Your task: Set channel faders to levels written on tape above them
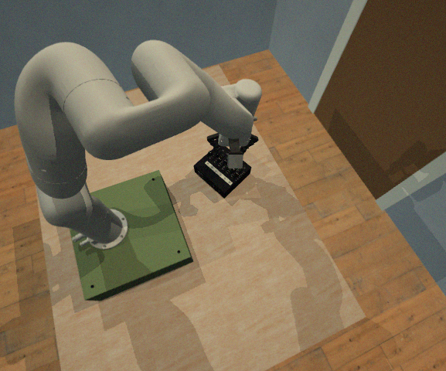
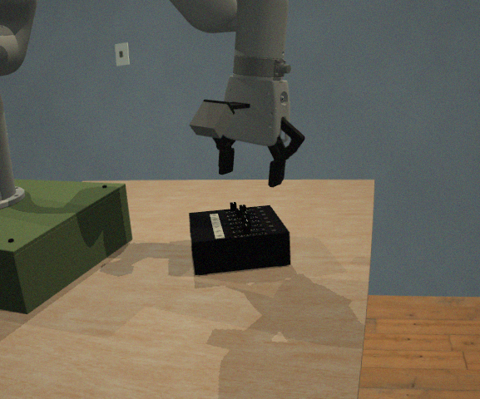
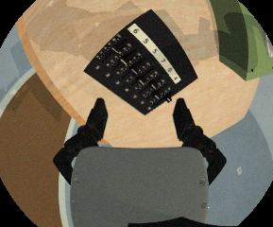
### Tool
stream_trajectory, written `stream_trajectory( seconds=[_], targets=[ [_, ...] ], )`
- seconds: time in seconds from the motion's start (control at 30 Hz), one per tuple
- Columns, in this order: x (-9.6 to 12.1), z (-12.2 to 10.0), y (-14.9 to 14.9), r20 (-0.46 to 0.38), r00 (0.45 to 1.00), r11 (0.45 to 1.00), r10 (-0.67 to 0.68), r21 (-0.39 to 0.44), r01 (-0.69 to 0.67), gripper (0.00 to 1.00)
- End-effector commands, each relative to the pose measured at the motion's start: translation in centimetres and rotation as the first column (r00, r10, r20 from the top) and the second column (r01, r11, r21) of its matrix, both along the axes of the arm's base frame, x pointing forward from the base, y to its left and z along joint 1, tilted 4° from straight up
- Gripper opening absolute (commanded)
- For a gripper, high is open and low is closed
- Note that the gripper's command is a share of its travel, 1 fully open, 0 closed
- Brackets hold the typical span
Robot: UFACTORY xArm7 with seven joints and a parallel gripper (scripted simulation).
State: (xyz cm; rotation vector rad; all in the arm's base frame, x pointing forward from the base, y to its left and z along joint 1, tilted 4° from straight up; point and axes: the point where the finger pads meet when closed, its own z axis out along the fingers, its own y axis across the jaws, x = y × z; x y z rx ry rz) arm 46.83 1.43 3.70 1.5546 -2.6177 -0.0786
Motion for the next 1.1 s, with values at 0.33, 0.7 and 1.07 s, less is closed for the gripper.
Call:
stream_trajectory(
  seconds=[0.33,0.7,1.07],
  targets=[
    [0.45,-0.7,-0.14,0.008,0.763,0.75,-0.646,-0.178,0.637,1.0],
    [0.45,-0.71,-0.14,0.028,0.669,0.647,-0.743,-0.225,0.728,1.0],
    [0.45,-0.71,-0.14,0.028,0.669,0.647,-0.743,-0.225,0.728,1.0]
  ],
)
